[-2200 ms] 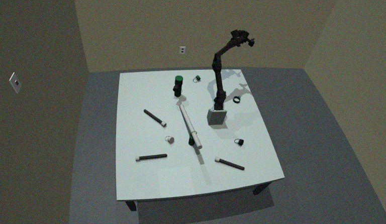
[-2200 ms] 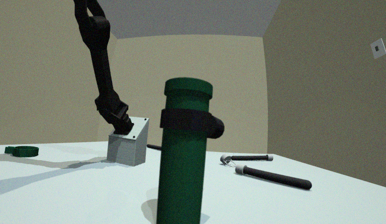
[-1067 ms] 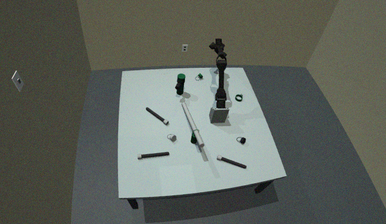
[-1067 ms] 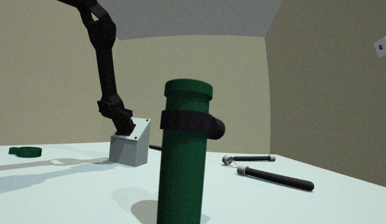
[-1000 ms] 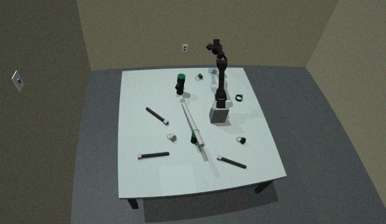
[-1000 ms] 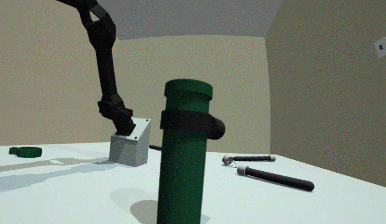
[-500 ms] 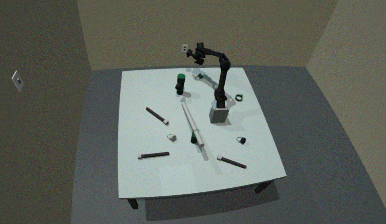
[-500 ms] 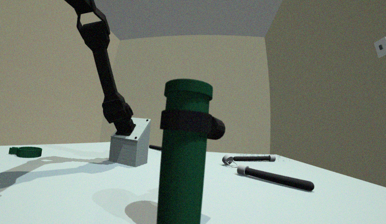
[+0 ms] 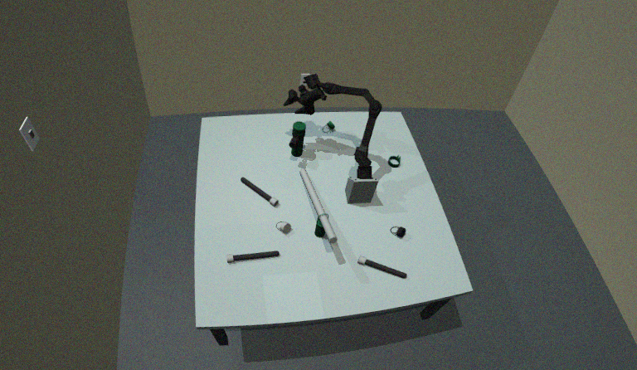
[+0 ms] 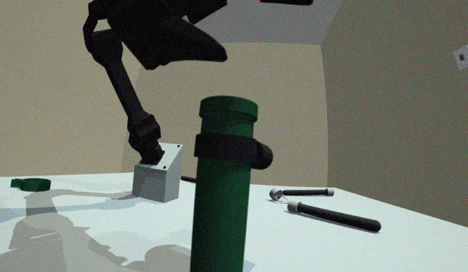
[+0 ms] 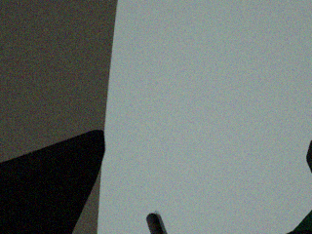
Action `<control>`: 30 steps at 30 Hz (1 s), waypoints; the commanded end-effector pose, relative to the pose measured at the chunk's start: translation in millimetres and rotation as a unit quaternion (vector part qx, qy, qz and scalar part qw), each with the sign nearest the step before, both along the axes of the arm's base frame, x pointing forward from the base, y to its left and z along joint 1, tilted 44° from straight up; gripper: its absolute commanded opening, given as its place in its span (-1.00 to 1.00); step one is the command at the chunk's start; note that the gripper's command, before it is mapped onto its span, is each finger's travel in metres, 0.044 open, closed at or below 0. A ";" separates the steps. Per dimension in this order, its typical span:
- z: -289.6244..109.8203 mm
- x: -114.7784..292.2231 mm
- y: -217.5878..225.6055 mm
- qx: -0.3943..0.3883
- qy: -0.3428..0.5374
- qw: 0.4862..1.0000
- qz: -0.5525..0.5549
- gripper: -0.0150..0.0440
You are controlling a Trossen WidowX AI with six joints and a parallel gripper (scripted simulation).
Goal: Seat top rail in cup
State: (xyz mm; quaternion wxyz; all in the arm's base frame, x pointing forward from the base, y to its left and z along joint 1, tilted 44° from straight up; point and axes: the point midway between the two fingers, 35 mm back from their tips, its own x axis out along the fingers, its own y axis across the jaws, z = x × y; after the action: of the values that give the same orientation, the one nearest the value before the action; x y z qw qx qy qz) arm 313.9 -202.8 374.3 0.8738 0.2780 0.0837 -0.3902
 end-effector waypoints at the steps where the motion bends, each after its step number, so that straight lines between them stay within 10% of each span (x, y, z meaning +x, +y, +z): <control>1: -24.0 28.6 48.5 0.012 0.032 0.998 0.057 1.00; 18: -211.7 -8.7 216.8 -0.138 0.421 0.880 0.172 1.00; 24: -238.1 -50.0 252.6 -0.303 0.499 0.784 0.211 1.00; 30: -238.6 -51.2 253.6 -0.308 0.501 0.781 0.212 1.00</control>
State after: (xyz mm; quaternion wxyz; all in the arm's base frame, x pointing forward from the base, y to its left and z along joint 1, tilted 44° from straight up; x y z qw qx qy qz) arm 266.3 50.8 137.1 0.8130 -0.2473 0.4444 -0.2833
